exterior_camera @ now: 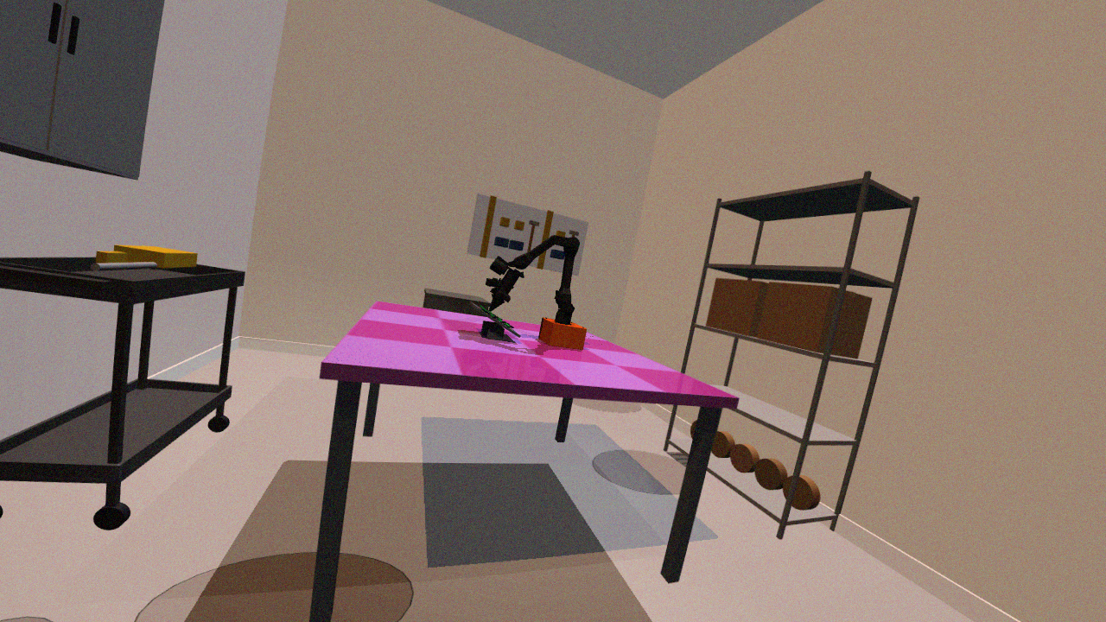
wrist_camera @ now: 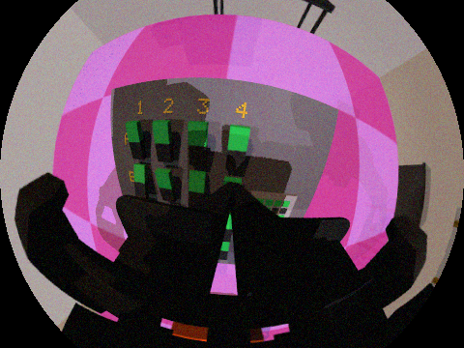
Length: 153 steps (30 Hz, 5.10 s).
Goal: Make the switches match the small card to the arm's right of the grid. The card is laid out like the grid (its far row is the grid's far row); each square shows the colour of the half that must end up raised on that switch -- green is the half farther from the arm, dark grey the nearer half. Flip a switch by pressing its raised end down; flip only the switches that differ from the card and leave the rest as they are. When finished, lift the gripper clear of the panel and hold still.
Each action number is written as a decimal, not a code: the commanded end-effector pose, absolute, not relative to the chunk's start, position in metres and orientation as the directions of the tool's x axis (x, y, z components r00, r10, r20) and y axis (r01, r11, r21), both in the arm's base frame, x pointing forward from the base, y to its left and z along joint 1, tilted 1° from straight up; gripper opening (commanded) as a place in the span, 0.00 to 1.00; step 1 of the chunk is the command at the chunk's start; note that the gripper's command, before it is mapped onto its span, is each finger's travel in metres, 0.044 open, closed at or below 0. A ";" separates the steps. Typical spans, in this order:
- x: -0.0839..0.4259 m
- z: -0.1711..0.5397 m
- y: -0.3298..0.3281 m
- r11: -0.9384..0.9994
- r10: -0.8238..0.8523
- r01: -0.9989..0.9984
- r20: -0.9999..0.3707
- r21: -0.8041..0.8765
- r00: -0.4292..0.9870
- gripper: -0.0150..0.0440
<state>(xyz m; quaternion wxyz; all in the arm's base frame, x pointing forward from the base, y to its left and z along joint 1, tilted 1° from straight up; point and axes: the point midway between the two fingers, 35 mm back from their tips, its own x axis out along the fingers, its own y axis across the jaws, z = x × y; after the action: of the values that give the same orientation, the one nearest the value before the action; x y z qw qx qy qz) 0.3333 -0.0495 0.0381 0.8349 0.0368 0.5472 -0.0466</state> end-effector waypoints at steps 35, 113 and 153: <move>0.323 0.064 -0.048 0.993 -0.037 0.115 -0.913 0.011 0.407 0.25; 0.299 0.021 -0.015 0.994 -0.031 0.113 -0.919 0.015 0.392 0.25; 0.301 0.016 -0.015 0.994 -0.031 0.113 -0.919 0.015 0.392 0.25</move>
<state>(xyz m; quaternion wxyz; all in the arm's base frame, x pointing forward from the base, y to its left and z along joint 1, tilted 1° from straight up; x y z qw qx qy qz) 0.3021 -0.0149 0.0175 0.8344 0.0360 0.5485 -0.0410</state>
